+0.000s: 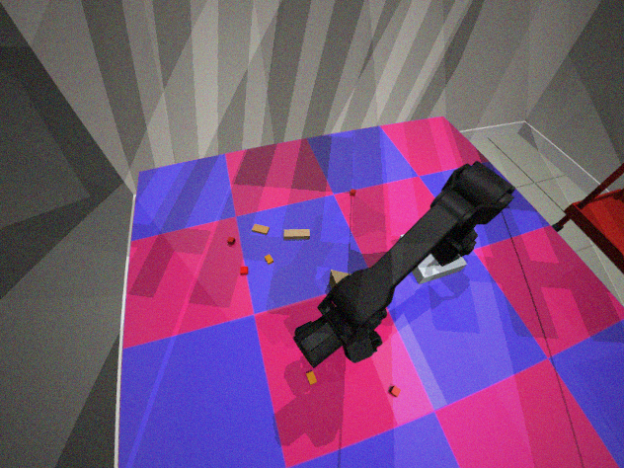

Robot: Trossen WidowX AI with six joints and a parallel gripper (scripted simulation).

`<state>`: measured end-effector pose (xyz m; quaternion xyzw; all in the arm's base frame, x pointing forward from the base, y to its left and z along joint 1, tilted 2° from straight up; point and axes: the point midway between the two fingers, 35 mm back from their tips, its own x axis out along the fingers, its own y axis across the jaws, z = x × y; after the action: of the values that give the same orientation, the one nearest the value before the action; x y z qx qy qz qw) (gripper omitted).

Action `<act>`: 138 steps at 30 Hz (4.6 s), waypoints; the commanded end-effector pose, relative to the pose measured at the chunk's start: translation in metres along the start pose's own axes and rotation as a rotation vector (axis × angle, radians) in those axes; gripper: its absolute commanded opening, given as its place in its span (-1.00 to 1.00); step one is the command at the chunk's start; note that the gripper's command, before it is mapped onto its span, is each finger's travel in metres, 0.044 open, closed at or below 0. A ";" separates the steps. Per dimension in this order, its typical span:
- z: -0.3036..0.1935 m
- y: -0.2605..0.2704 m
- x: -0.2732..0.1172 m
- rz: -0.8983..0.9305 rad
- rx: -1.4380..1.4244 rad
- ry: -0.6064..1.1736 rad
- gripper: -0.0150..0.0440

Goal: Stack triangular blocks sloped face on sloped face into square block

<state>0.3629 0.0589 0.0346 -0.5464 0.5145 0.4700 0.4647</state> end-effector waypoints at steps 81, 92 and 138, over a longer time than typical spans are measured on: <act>0.136 0.004 -0.083 -0.082 0.061 0.373 1.00; 0.116 -0.001 -0.029 -0.037 0.037 0.404 1.00; 0.095 0.001 -0.011 0.000 0.013 0.422 -0.49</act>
<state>0.3557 0.1527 0.0173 -0.6266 0.6092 0.3409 0.3464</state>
